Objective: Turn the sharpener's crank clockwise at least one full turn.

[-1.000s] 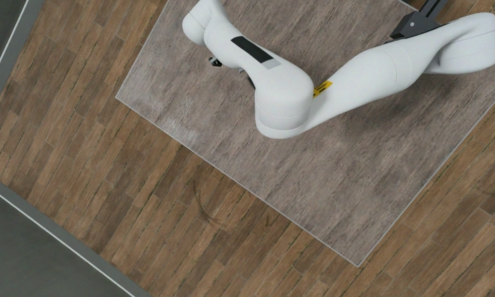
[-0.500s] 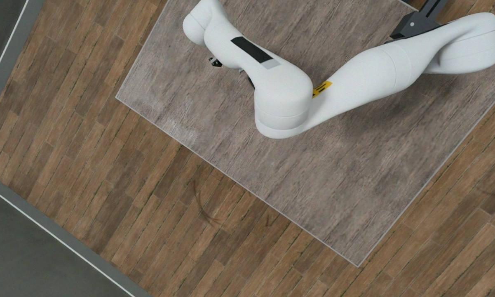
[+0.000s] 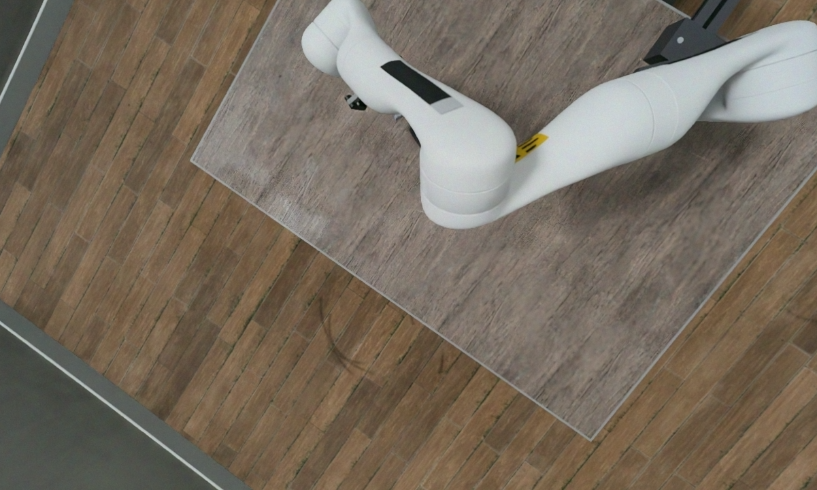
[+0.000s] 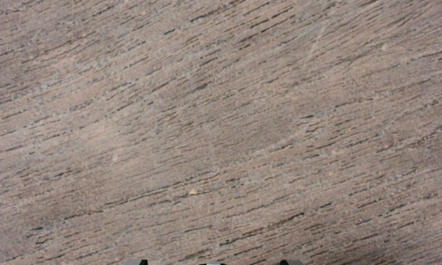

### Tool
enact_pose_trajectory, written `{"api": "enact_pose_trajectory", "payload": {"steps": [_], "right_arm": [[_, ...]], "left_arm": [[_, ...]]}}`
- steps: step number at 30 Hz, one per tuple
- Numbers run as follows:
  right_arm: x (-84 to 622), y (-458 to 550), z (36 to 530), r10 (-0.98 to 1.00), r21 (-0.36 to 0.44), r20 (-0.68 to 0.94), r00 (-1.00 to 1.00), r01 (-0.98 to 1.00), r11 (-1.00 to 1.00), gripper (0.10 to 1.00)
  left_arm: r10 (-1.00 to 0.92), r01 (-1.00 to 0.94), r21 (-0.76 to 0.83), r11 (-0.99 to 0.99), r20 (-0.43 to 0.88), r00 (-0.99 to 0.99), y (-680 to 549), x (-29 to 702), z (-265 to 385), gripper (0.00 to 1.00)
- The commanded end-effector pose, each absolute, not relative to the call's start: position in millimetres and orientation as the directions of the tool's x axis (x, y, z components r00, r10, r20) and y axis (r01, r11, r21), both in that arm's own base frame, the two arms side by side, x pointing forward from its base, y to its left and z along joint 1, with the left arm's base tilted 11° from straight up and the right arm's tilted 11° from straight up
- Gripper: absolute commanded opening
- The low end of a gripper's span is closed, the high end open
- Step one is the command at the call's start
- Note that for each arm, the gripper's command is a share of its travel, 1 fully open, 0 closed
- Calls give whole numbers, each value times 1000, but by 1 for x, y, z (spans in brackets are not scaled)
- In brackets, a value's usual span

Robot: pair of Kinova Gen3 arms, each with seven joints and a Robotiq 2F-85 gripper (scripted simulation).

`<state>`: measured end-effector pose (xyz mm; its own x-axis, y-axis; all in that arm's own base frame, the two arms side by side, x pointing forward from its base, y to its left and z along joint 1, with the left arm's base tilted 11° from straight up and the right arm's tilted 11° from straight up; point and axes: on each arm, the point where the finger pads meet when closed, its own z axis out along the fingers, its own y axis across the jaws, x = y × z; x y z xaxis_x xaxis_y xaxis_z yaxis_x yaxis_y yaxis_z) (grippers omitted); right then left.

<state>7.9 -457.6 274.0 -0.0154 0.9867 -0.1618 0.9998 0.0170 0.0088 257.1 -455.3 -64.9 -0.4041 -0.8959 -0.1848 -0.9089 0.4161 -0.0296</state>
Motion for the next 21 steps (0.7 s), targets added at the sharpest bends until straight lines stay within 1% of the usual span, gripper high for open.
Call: {"api": "enact_pose_trajectory", "payload": {"steps": [1,21], "right_arm": [[8,-458,275,986,9,-163,-15,1000,17,1000],[8,-458,275,986,9,-163,-15,1000,17,1000]], "left_arm": [[-896,-909,-32,416,-183,-404,-456,257,-64,578],[-896,-909,-32,416,-183,-404,-455,258,-71,578]]}}
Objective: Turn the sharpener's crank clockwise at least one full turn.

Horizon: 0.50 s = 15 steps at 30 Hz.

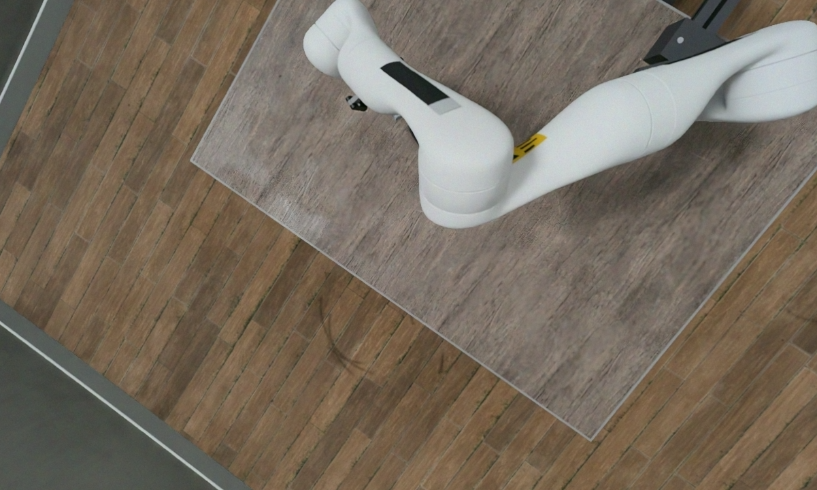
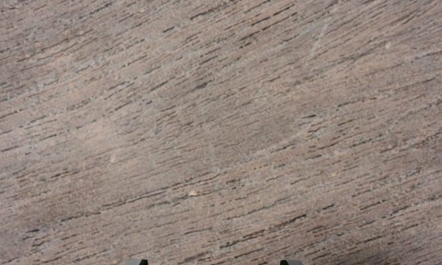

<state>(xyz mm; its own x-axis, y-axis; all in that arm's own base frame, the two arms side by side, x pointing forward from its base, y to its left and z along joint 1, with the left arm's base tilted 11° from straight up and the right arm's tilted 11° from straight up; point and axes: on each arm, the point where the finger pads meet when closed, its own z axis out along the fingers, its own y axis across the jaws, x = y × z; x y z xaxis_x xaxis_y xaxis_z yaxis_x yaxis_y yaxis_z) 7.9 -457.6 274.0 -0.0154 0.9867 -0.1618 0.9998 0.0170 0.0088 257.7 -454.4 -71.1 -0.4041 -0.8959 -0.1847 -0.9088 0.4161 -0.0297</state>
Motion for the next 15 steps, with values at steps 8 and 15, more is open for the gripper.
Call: {"api": "enact_pose_trajectory", "payload": {"steps": [8,15], "right_arm": [[8,-458,275,986,9,-163,-15,1000,17,1000],[8,-458,275,986,9,-163,-15,1000,17,1000]], "left_arm": [[-896,-909,-32,416,-183,-404,-454,259,-79,578],[-896,-909,-32,416,-183,-404,-453,260,-87,578]]}}
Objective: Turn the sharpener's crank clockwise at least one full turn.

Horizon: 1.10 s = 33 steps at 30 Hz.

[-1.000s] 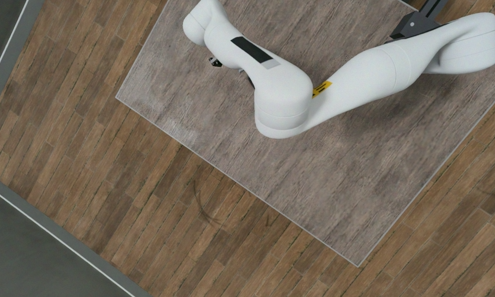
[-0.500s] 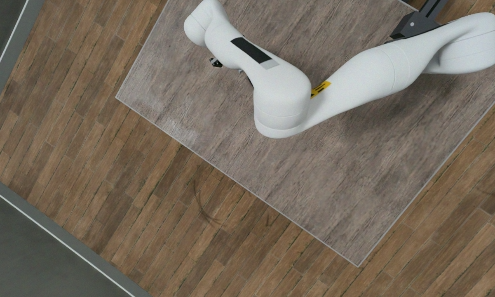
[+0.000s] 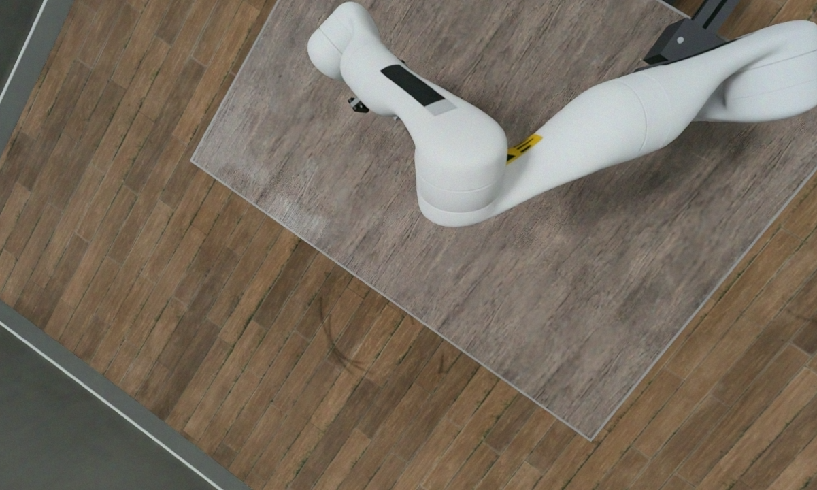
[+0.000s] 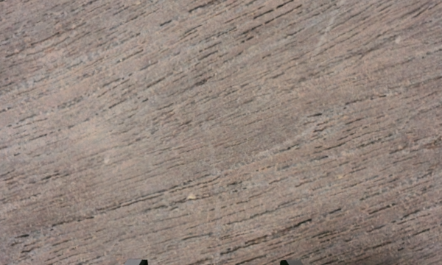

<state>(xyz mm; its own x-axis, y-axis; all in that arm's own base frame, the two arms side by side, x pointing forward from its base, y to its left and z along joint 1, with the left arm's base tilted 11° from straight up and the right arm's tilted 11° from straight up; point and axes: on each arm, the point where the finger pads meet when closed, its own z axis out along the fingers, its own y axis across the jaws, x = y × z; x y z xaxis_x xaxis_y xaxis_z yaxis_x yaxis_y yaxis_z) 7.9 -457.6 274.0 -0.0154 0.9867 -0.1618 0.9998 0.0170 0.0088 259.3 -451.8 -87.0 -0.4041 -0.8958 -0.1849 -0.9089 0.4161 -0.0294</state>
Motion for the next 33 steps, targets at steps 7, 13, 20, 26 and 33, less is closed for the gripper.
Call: {"api": "enact_pose_trajectory", "payload": {"steps": [7,13,20,26,33], "right_arm": [[8,-458,275,986,9,-163,-15,1000,17,1000],[8,-458,275,986,9,-163,-15,1000,17,1000],[8,-458,275,986,9,-163,-15,1000,17,1000],[8,-458,275,986,9,-163,-15,1000,17,1000],[8,-458,275,986,9,-163,-15,1000,17,1000]], "left_arm": [[-896,-909,-32,416,-183,-404,-452,260,-94,578],[-896,-909,-32,416,-183,-404,-451,261,-99,578],[-896,-909,-32,416,-183,-404,-450,261,-102,578],[-896,-909,-32,416,-183,-404,-450,261,-103,578],[-896,-909,-32,416,-183,-404,-450,261,-103,578]]}}
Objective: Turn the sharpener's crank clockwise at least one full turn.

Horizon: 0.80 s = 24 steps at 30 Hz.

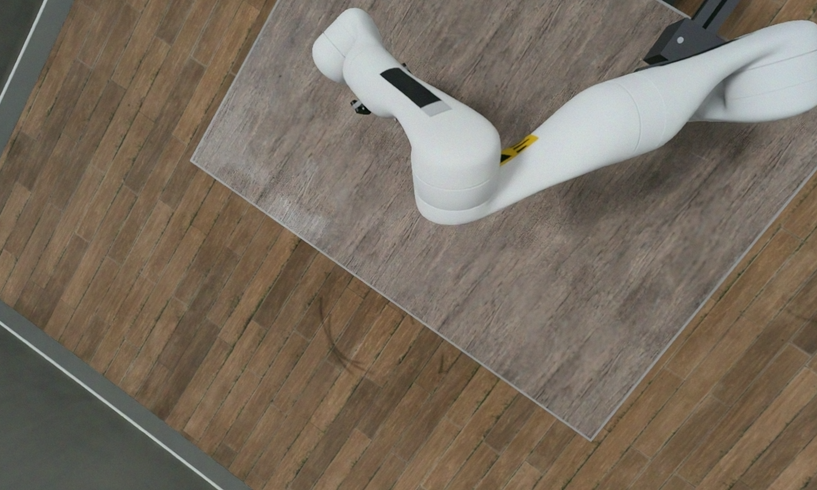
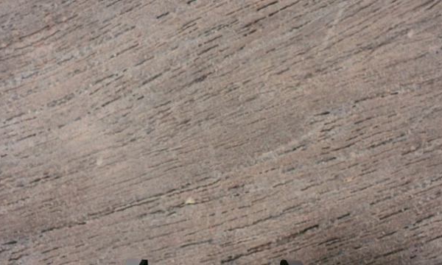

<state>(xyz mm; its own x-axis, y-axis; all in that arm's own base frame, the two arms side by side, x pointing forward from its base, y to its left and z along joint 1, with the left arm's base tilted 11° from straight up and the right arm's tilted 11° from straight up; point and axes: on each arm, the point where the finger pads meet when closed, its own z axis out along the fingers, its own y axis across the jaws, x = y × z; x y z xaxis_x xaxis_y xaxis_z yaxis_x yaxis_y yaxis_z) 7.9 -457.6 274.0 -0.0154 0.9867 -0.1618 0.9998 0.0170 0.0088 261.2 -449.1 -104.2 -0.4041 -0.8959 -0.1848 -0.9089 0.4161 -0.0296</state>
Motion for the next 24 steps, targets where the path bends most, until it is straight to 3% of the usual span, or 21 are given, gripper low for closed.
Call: {"api": "enact_pose_trajectory", "payload": {"steps": [1,11,12,24], "right_arm": [[8,-458,275,986,9,-163,-15,1000,17,1000],[8,-458,275,986,9,-163,-15,1000,17,1000],[8,-458,275,986,9,-163,-15,1000,17,1000],[8,-458,275,986,9,-163,-15,1000,17,1000]], "left_arm": [[-896,-909,-32,416,-183,-404,-450,261,-103,578],[-896,-909,-32,416,-183,-404,-450,261,-103,578],[-896,-909,-32,416,-183,-404,-450,261,-103,99],[-896,-909,-32,416,-183,-404,-450,261,-103,99]]}}
